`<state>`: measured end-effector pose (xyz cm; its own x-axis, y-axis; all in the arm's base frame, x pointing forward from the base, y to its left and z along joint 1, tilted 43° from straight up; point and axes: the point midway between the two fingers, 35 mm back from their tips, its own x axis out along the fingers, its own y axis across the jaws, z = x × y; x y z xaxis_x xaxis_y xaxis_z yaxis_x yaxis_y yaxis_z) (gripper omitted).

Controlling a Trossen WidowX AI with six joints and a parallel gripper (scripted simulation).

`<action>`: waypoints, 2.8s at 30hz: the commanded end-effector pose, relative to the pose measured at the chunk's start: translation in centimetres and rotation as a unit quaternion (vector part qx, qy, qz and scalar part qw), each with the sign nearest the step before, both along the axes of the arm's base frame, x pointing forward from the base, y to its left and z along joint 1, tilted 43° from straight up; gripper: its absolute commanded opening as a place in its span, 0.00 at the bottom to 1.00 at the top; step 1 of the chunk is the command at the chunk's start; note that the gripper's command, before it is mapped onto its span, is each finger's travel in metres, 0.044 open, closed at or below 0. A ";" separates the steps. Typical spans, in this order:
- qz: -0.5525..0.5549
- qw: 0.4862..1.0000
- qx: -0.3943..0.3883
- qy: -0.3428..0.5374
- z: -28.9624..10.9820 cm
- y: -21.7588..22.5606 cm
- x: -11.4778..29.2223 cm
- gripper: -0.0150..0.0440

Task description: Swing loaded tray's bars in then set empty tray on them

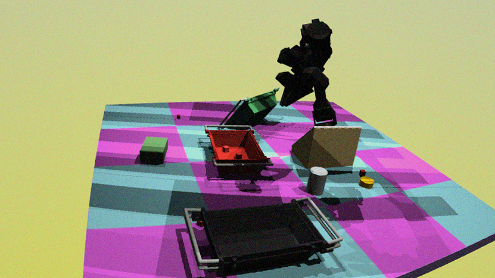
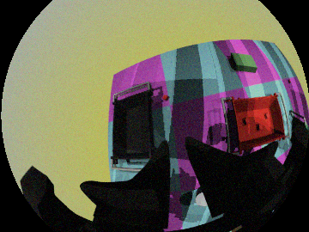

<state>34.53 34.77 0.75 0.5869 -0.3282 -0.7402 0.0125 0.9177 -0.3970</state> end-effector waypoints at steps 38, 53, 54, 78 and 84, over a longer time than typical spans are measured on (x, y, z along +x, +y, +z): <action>-0.230 0.934 -0.131 0.241 -9.9 -23.4 5.1 0.39; -0.230 0.933 -0.132 0.241 -7.1 -23.3 4.9 0.39; -0.230 0.933 -0.132 0.241 -6.8 -23.4 4.9 0.39; -0.230 0.933 -0.133 0.241 -3.5 -27.2 4.3 0.39; -0.230 0.933 -0.133 0.242 -1.6 -25.1 4.4 0.39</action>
